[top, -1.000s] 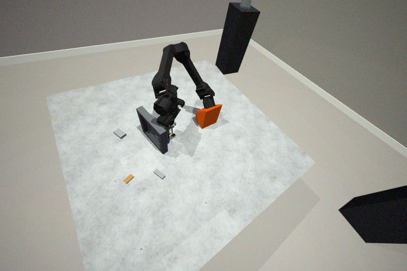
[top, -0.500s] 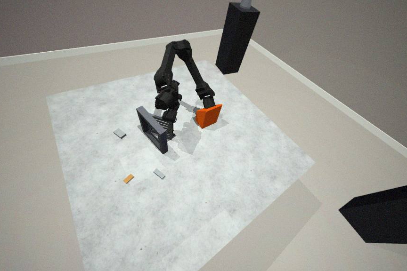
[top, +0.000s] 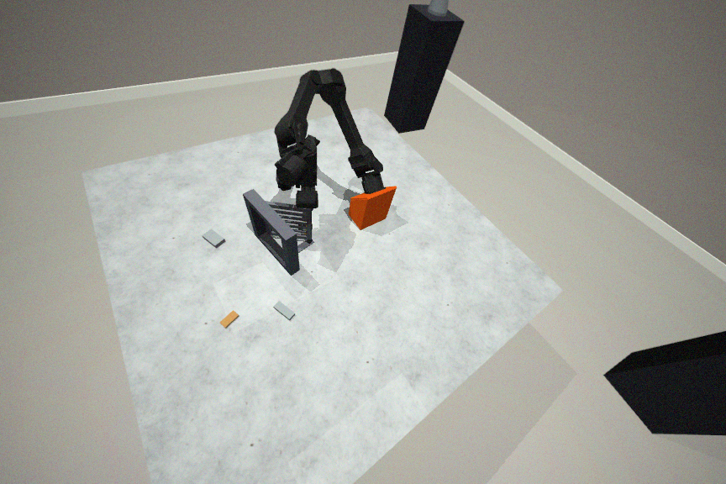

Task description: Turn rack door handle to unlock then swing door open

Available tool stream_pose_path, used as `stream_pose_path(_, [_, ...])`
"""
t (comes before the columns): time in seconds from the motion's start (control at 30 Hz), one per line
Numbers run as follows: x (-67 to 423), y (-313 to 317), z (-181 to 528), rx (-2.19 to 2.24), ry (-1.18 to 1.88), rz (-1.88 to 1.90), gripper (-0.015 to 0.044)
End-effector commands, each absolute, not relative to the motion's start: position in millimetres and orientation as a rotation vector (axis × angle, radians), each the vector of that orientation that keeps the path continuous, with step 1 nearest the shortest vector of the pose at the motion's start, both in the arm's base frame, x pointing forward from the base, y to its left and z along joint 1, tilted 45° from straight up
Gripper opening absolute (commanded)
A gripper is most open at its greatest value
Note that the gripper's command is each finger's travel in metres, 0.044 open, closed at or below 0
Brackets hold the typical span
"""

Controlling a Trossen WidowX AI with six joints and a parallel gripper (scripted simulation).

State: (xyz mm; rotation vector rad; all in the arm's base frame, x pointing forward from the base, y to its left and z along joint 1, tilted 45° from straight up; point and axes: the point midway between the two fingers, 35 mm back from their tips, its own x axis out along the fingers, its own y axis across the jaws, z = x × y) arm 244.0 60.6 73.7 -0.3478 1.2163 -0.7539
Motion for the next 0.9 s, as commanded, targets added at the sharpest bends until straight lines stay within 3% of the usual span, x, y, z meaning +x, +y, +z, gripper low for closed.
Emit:
stream_pose_path(0.0, [244,56,79,-0.401,1.238,-0.713,0.0018])
stream_pose_path(0.87, [249,18,116,-0.716,1.376,-0.475,0.0018])
